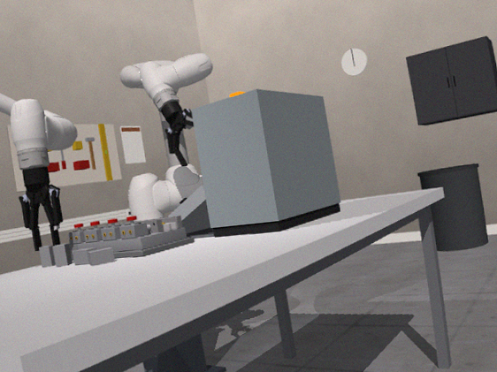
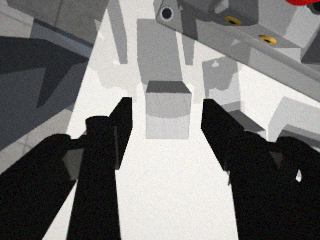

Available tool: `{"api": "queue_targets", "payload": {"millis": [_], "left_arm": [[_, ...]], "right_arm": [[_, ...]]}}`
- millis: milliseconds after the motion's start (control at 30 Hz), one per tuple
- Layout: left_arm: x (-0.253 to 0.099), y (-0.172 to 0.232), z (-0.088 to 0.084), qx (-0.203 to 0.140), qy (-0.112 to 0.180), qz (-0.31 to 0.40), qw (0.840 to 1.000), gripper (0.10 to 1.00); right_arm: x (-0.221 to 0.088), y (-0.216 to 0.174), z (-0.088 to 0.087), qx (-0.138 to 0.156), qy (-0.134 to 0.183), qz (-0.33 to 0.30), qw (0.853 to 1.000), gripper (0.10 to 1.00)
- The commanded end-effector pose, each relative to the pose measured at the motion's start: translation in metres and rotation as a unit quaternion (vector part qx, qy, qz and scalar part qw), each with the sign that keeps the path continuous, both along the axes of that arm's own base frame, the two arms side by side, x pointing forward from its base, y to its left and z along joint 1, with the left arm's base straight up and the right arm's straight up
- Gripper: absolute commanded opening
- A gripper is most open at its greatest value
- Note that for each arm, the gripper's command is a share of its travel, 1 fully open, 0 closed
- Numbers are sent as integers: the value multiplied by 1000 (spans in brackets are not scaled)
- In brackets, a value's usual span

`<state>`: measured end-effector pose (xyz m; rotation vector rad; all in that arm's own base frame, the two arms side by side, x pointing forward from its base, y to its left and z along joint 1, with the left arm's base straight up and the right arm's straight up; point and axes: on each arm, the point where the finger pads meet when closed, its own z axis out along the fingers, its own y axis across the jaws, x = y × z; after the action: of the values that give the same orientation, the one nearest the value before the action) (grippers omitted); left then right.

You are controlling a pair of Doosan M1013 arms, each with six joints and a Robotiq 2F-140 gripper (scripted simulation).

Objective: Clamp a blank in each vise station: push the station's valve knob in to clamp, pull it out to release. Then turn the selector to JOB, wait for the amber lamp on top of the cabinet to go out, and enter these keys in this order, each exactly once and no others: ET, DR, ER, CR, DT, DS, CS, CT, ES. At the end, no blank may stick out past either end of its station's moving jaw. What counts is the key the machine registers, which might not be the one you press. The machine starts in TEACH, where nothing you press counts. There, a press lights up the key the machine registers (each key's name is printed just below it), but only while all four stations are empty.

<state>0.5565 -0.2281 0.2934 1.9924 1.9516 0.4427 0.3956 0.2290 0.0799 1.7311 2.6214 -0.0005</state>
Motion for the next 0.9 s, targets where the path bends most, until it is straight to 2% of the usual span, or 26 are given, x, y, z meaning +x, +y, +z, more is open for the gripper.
{"api": "queue_targets", "payload": {"millis": [0, 67, 100, 867], "left_arm": [[0, 0, 1, 0, -1, 0, 1000, 1000], [0, 0, 1, 0, -1, 0, 1000, 1000], [0, 0, 1, 0, -1, 0, 1000, 1000], [0, 0, 1, 0, -1, 0, 1000, 1000]], "right_arm": [[0, 0, 0, 1, 0, 0, 1000, 460], [0, 0, 0, 1, 0, 0, 1000, 460], [0, 0, 0, 1, 0, 0, 1000, 99], [0, 0, 3, 1, 0, 0, 1000, 99]]}}
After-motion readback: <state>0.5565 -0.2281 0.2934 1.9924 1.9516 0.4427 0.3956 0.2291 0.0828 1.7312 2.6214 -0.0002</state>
